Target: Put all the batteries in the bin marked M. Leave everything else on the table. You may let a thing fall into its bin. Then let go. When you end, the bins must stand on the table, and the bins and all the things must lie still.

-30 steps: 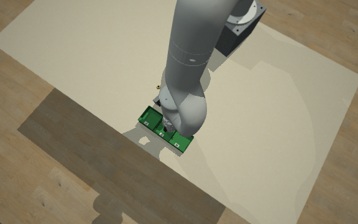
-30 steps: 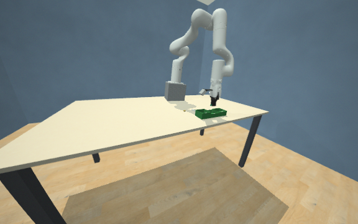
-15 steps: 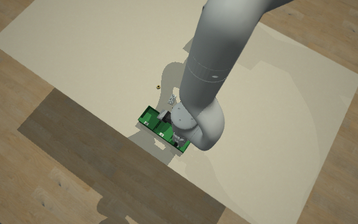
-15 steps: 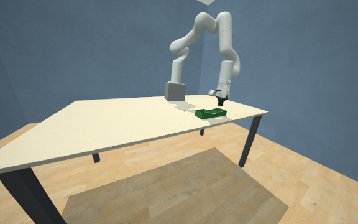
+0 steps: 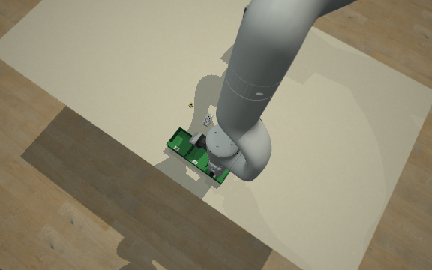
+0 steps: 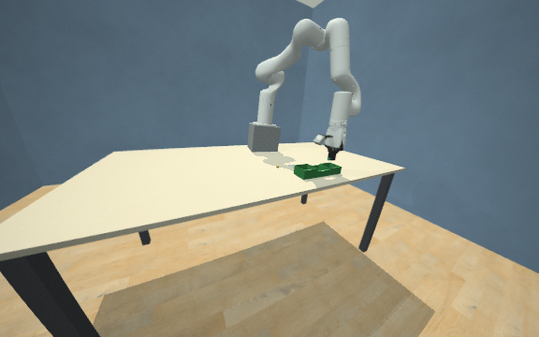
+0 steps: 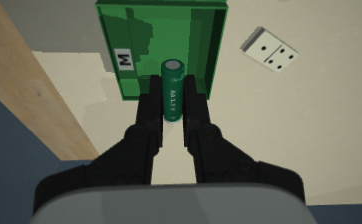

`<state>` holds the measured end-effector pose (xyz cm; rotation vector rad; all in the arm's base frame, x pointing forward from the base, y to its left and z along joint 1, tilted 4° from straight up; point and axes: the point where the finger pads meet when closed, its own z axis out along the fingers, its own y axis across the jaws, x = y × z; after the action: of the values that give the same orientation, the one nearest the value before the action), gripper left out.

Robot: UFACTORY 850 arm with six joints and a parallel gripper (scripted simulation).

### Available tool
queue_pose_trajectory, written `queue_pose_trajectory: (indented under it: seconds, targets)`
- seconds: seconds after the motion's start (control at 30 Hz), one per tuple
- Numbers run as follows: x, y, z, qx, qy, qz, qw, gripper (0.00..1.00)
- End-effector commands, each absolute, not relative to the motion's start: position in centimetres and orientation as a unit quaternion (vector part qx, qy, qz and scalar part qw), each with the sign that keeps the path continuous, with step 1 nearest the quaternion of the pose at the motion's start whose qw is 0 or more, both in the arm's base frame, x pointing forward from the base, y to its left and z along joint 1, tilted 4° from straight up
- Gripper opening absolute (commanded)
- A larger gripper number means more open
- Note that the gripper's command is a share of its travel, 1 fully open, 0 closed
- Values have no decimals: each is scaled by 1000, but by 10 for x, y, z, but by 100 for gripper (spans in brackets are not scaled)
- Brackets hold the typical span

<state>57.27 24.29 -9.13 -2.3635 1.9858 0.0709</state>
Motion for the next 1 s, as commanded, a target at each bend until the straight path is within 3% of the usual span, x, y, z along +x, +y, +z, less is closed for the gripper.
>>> queue_pose_trajectory:
  seconds: [0.0, 0.97]
  targets:
    - [573, 242, -97, -765, 643, 22, 27, 0]
    - [573, 244, -141, -765, 643, 22, 27, 0]
